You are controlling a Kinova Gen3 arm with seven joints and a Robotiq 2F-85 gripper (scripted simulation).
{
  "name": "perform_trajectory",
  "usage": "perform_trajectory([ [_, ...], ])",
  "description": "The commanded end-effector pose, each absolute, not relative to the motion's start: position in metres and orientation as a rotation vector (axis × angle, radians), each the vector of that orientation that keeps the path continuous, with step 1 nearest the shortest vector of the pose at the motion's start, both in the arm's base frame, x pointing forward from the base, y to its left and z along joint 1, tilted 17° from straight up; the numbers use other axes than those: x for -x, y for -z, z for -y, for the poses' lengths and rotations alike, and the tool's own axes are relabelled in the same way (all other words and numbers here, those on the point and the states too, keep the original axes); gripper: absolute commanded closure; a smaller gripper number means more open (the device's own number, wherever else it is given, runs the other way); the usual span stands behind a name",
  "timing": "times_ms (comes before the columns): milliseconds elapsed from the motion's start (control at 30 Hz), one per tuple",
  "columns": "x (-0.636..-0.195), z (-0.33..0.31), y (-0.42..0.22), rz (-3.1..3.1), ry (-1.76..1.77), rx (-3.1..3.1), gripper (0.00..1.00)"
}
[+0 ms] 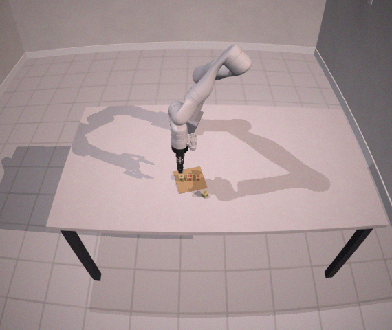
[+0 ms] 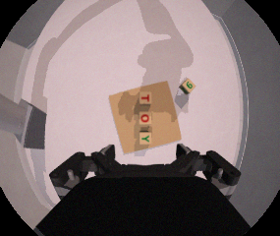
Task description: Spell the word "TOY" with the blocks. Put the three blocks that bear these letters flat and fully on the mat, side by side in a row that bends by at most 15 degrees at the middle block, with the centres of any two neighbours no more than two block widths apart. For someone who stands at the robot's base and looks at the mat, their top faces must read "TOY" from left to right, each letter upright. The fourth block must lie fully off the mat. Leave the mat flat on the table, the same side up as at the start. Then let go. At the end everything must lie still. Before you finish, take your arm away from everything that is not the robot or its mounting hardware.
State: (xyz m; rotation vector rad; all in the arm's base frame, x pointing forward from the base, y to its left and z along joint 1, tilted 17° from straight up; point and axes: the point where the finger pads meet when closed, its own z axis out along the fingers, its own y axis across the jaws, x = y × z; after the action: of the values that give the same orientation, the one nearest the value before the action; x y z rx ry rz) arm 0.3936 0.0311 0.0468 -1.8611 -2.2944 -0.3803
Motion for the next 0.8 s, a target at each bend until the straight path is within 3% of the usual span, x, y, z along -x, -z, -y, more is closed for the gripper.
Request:
perform_trajectory([
  [0, -0.394, -0.031, -0.047, 2.295, 0.382, 1.862, 0.0],
  [767, -0.392, -0.011, -0.112, 2.295, 0.382, 1.862, 0.0],
])
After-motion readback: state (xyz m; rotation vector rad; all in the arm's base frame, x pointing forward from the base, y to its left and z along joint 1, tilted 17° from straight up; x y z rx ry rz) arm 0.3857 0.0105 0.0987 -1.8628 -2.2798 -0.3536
